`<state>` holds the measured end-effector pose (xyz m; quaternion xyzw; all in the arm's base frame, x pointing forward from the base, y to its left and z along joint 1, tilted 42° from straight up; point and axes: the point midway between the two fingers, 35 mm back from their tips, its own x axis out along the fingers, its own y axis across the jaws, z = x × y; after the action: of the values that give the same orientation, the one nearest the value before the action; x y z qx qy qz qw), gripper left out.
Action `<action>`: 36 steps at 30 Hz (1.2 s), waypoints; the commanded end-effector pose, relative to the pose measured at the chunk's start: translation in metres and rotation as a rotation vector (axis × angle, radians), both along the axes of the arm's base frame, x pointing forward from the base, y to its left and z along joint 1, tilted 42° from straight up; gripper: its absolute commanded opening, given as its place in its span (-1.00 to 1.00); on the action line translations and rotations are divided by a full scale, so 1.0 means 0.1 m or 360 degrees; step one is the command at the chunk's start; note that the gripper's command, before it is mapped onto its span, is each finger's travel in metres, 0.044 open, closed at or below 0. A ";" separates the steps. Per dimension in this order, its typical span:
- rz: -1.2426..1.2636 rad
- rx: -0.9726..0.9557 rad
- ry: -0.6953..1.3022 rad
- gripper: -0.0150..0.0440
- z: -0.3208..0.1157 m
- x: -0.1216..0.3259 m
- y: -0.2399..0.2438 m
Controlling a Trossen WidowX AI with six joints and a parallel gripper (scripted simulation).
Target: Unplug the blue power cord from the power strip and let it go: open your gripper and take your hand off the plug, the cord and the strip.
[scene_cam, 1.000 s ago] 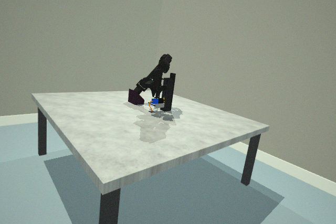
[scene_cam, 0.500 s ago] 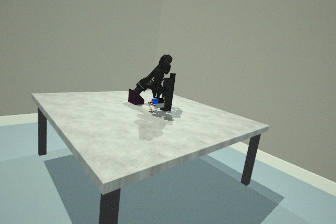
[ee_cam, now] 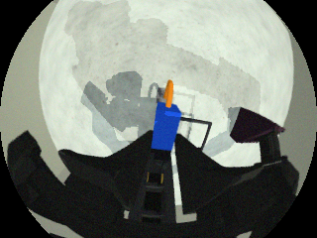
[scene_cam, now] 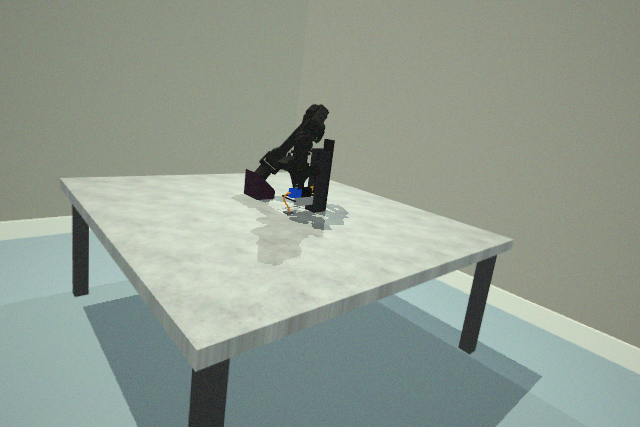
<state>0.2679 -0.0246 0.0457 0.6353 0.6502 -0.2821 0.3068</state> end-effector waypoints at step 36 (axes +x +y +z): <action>-0.0013 -0.0001 -0.0001 1.00 -0.34 0.03 -0.58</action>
<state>0.2694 -0.0808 0.0106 0.6407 0.6468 -0.2850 0.2999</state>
